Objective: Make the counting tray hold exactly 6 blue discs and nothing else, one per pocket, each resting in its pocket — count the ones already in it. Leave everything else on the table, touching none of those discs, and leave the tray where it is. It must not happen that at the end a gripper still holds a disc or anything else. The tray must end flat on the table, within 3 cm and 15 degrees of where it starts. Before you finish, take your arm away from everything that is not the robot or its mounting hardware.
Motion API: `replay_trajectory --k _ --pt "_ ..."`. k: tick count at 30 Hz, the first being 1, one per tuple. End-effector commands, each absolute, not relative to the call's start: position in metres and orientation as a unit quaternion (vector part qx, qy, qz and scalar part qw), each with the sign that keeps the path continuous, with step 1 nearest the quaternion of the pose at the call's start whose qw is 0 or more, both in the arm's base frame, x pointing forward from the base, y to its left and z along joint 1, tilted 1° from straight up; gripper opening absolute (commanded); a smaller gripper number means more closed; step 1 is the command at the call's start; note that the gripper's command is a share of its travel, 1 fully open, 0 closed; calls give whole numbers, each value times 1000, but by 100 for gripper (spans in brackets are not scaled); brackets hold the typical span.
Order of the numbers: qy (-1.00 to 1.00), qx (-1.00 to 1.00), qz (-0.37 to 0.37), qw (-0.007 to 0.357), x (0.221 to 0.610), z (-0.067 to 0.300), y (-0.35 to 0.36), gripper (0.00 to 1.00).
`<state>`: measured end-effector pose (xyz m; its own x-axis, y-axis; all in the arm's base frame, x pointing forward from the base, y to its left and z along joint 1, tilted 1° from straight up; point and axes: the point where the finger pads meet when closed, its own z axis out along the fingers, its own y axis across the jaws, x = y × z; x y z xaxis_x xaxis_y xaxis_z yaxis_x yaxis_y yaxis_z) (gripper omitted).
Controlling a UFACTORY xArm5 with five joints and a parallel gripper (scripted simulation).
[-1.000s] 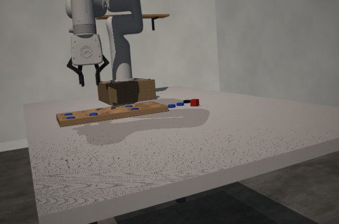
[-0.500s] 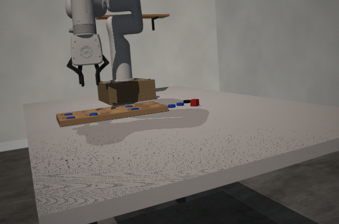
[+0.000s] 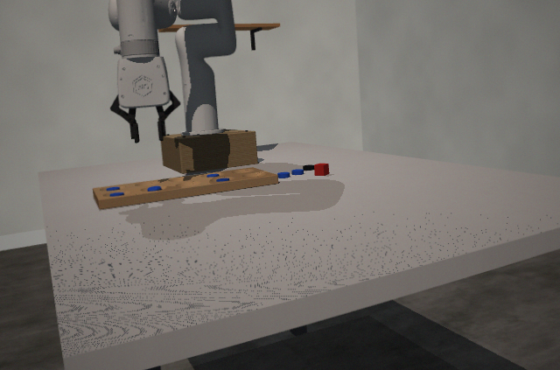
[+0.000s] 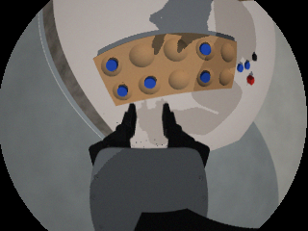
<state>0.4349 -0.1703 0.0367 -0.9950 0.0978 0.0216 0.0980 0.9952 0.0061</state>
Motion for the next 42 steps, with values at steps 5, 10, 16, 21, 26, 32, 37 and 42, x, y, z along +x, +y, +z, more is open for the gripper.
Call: replay_trajectory --k 5,10,16,21,26,32,37,42 --pt "-1000 0 -3 9 439 38 -154 47" --pt "-997 80 -3 8 442 37 -128 47" --pt "-974 227 -3 8 443 36 -78 47" --pt "-942 335 -3 7 440 36 -42 47" --pt "-908 419 -4 7 436 35 -13 47" --pt "-848 530 -4 7 426 34 25 47" --pt "-783 622 -4 6 415 33 59 47" --pt "-708 706 -4 6 401 32 90 47"
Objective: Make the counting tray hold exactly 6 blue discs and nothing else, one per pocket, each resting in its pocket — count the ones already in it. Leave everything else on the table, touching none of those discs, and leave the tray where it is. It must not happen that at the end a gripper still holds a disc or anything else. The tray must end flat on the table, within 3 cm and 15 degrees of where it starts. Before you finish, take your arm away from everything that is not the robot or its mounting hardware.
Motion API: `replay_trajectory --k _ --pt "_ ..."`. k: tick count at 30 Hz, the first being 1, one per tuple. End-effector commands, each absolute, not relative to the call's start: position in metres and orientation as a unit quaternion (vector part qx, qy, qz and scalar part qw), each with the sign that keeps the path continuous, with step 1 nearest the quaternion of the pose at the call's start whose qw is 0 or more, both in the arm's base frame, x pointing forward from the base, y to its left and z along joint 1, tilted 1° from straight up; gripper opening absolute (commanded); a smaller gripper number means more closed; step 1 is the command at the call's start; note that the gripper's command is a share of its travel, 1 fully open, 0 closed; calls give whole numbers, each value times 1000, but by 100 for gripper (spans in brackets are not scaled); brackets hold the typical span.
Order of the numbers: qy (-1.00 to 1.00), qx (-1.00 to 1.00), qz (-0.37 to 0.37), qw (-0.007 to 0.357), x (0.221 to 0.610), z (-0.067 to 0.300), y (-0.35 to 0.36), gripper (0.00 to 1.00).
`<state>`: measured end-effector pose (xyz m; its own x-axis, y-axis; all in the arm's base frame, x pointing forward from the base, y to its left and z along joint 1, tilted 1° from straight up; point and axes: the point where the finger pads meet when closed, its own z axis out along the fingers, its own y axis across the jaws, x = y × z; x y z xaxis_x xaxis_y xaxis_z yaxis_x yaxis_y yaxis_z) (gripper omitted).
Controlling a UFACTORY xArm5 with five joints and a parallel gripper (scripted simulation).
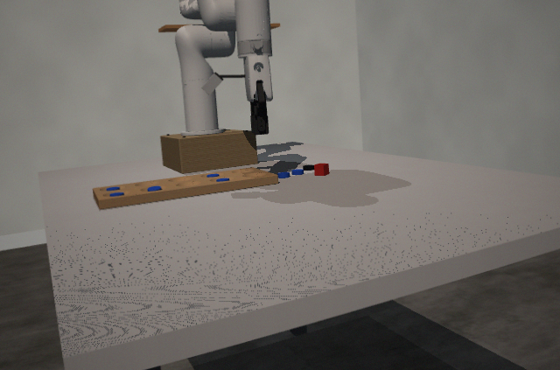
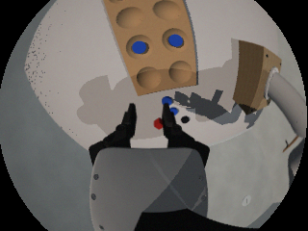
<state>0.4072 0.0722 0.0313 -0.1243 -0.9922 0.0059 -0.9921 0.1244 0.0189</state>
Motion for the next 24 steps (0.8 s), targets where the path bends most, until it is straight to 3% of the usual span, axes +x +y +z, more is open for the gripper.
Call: replay_trajectory --k 1,16,24 --pt "-708 706 -4 6 401 32 90 47" --pt "-447 894 -4 5 349 29 169 47" --pt "-428 904 -4 5 345 29 173 47"
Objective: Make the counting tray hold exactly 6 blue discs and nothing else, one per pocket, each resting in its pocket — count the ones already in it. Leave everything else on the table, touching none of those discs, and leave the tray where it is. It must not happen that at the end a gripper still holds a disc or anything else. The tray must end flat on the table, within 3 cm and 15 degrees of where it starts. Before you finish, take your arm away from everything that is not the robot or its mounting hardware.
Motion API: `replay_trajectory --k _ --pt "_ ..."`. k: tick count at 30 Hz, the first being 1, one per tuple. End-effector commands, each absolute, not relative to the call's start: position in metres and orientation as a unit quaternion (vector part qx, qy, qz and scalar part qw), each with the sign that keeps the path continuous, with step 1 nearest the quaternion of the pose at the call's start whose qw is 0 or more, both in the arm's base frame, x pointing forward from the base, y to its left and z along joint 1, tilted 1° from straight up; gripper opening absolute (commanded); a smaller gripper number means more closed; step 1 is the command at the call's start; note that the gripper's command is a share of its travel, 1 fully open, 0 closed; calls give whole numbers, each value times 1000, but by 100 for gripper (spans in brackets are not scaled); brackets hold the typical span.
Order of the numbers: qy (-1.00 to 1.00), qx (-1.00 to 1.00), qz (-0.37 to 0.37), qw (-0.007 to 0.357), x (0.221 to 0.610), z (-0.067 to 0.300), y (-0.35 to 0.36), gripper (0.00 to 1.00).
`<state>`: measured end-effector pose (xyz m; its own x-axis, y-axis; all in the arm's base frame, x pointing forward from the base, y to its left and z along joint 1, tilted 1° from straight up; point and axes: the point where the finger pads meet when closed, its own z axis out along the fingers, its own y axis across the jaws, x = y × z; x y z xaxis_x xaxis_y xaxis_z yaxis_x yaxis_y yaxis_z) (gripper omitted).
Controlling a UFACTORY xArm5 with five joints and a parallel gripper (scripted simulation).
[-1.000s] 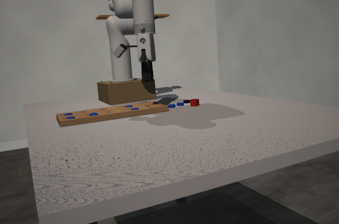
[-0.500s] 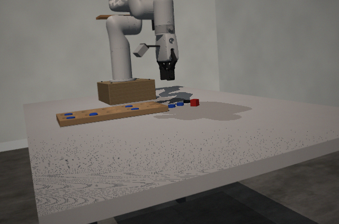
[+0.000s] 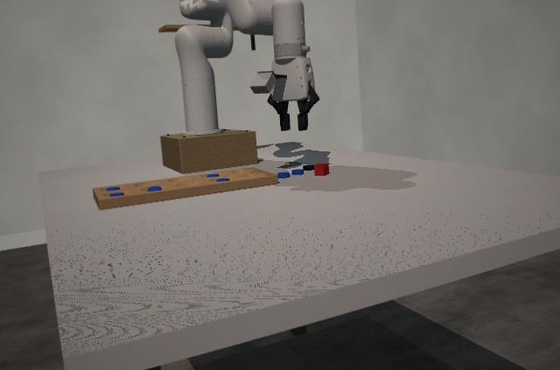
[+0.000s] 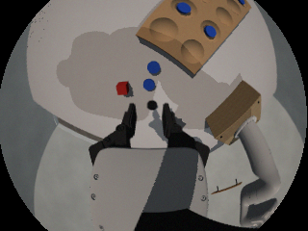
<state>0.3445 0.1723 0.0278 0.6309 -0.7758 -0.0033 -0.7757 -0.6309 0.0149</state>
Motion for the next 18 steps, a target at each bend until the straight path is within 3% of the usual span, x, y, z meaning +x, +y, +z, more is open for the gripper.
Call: replay_trajectory --k 1,10,18 --pt "-428 904 -4 5 345 27 173 47" --pt "-427 904 -4 5 345 -57 174 47" --pt "-427 904 -4 5 344 -71 174 47"
